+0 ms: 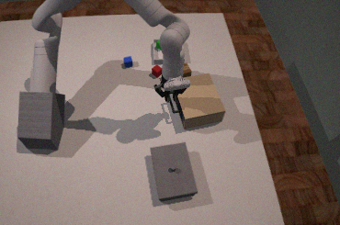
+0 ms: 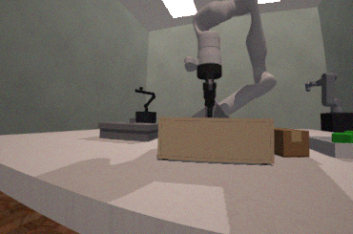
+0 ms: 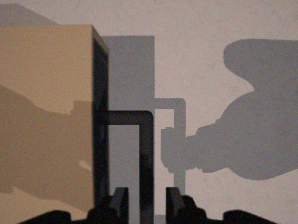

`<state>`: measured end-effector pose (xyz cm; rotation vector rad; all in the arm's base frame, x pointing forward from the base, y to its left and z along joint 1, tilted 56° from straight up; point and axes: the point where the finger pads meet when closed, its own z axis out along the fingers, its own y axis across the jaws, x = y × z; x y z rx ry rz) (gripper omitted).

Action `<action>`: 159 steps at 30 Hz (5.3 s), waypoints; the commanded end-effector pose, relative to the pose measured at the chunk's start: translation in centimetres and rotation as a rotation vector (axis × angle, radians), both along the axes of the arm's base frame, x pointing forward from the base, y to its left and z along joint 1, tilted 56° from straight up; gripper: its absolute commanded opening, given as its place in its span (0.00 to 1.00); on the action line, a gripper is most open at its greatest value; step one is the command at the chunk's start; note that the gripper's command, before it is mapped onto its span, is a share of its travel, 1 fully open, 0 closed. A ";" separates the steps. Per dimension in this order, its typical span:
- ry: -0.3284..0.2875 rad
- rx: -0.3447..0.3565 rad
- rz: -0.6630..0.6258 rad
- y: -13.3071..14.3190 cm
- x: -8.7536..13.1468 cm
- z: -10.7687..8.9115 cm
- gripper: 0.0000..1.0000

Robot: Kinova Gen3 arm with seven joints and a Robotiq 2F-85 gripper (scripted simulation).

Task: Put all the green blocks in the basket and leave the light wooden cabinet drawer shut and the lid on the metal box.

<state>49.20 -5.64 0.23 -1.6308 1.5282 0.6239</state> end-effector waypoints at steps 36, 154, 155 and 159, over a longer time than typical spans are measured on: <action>-0.001 -0.001 -0.002 0.0 0.1 -0.1 0.30; -0.001 -0.001 -0.002 2.2 0.6 -1.6 0.10; -0.001 -0.001 -0.002 2.2 0.6 -1.6 0.10; -0.001 -0.001 -0.002 2.2 0.6 -1.6 0.10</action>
